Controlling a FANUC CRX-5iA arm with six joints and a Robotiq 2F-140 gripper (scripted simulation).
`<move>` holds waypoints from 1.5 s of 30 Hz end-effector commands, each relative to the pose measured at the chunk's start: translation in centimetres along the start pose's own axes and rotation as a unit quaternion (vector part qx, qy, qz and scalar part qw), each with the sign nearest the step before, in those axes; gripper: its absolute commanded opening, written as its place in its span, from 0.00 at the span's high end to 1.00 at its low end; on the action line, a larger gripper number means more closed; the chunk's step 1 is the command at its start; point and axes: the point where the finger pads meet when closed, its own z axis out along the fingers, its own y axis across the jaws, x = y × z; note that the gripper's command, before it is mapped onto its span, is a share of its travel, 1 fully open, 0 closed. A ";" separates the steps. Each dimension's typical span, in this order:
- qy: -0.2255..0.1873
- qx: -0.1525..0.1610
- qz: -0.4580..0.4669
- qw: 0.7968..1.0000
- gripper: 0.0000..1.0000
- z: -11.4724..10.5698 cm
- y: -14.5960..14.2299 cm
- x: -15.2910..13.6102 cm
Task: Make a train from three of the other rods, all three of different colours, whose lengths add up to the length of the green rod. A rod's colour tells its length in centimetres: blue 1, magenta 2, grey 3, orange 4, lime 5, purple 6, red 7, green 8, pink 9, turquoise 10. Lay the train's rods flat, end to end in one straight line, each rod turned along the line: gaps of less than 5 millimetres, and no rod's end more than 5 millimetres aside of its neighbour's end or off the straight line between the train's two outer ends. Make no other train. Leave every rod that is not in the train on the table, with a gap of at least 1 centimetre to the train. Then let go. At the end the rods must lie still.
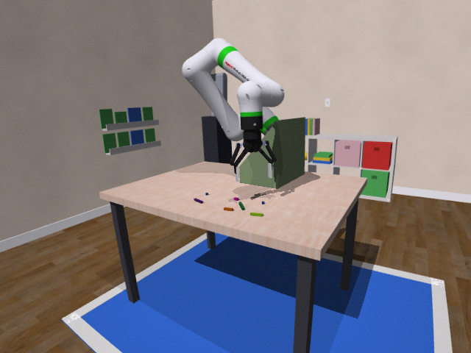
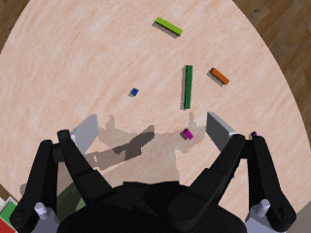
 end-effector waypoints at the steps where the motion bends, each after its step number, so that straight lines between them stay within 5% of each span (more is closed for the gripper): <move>1: 0.004 -0.006 0.083 0.996 0.00 0.1 0.5 -0.3; 13: 0.005 -0.005 0.231 0.973 0.00 0.2 1.3 -1.0; 30: 0.006 -0.004 0.462 0.887 0.00 0.5 2.8 -2.2; 31: 0.006 -0.004 0.500 0.866 0.00 0.6 3.0 -2.4; 45: 0.007 -0.003 0.665 0.747 0.00 0.9 4.1 -3.4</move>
